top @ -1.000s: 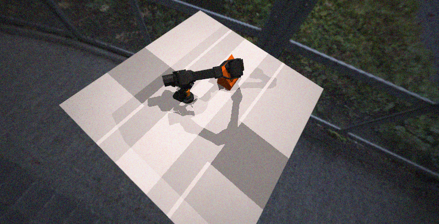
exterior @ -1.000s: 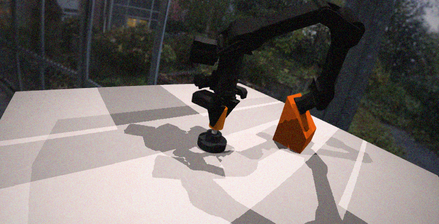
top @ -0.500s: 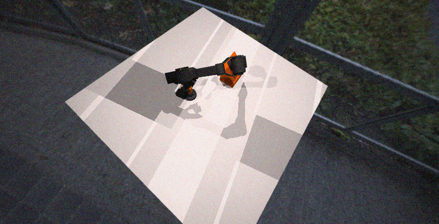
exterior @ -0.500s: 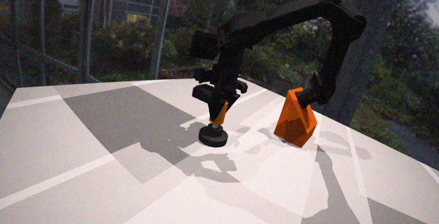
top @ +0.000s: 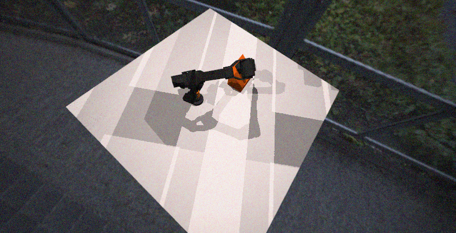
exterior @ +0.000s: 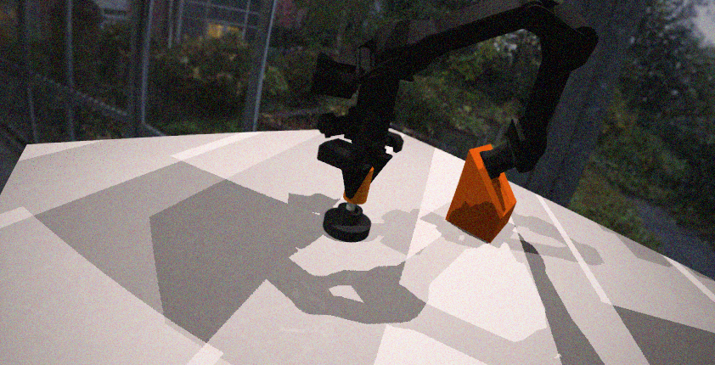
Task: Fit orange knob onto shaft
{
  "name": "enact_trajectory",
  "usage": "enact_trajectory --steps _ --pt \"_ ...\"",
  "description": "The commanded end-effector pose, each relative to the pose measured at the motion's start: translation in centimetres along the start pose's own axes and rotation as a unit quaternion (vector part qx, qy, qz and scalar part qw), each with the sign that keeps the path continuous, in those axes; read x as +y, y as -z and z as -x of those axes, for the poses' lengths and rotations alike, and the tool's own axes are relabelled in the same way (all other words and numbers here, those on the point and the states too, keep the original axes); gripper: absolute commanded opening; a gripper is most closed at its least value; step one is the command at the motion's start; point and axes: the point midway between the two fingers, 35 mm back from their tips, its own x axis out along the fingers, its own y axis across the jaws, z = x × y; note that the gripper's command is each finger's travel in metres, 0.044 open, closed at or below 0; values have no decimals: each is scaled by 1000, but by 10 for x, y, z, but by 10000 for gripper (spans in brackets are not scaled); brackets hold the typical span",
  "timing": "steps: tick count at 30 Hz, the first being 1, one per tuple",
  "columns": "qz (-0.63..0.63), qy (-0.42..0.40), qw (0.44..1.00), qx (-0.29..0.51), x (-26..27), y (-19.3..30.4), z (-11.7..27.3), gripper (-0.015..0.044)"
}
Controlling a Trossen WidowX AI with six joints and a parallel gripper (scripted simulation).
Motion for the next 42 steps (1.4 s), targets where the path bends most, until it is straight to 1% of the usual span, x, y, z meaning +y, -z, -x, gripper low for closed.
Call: enact_trajectory --steps 1,3,14,25,27,32,42 --pt "56 -2 998 -2 1 -1 3 0" --pt "76 -2 997 -2 1 -1 3 0" --pt "76 -2 997 -2 3 -4 -3 0" --pt "76 -2 997 -2 3 -2 2 0" --pt "89 -2 996 -2 3 -2 2 0" --pt "175 -2 985 -2 1 0 3 0" --pt "180 -2 984 -2 2 -1 2 0"
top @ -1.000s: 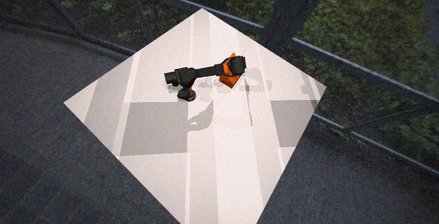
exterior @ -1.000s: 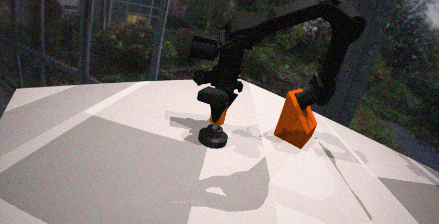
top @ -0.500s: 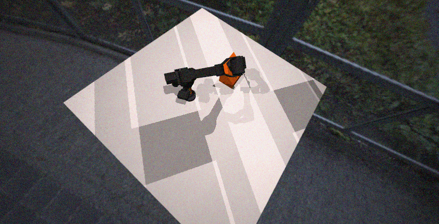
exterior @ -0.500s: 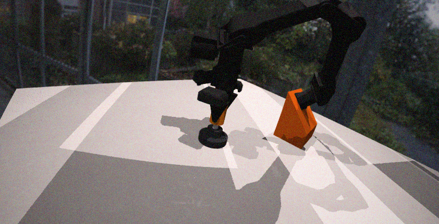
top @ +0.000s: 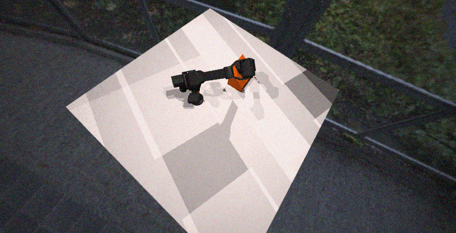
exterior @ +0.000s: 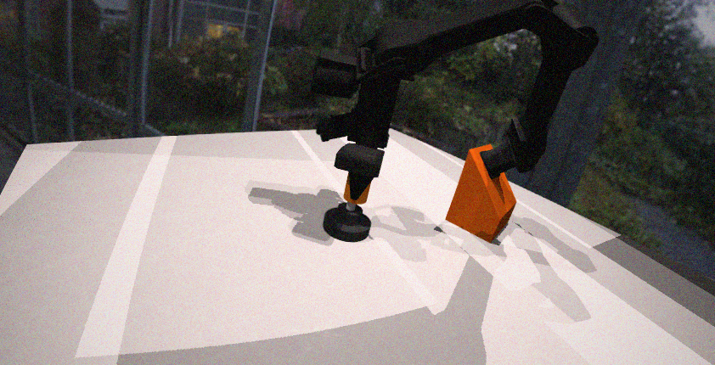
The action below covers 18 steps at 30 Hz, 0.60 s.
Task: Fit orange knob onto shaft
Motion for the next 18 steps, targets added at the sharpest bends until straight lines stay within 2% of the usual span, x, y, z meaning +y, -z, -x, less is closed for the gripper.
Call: enact_trajectory --steps 1,18 --pt "4 -2 1000 -3 1 -2 1 0" --pt "4 -2 1000 -3 2 -4 -3 0"
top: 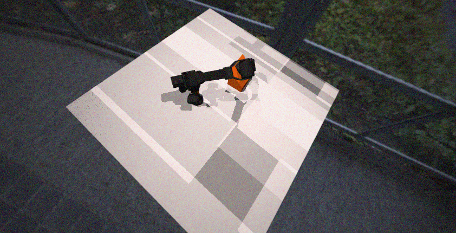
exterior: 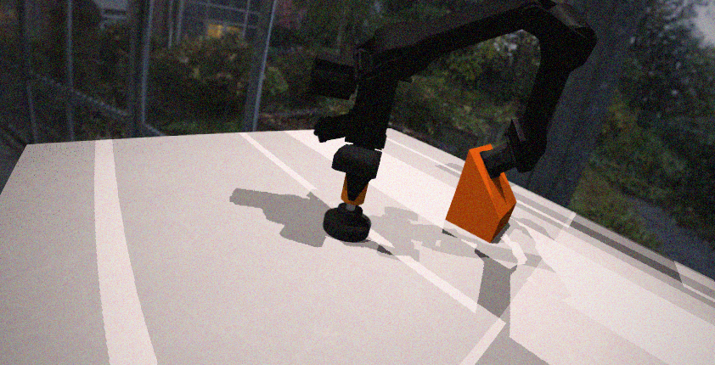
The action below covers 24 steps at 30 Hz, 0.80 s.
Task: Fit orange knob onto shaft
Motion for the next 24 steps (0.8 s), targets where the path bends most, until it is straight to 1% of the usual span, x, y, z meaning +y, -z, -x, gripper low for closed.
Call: enact_trajectory --steps 1,8,15,24 --pt "0 -3 1000 -1 1 0 0 0" --pt "5 -3 1000 -1 1 2 5 0" --pt "104 -2 995 -1 0 2 5 0" --pt "105 -2 995 -1 -1 1 1 0"
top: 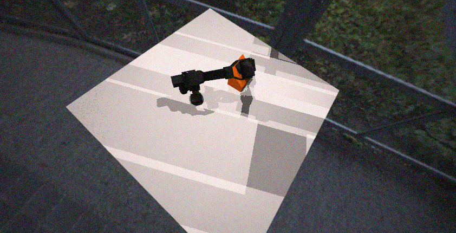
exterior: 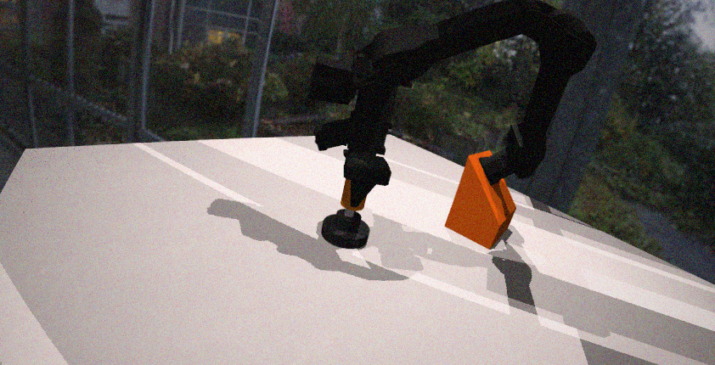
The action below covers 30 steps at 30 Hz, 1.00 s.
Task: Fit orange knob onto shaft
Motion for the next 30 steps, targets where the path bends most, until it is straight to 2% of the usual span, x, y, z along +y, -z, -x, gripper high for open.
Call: enact_trajectory --steps 1,16,23,30 --pt "3 -1 1000 -1 0 -1 -1 0" --pt "3 -1 1000 -1 3 -2 2 0" --pt "102 -1 995 -1 2 -3 2 0" --pt "107 -1 994 -1 1 -2 0 0"
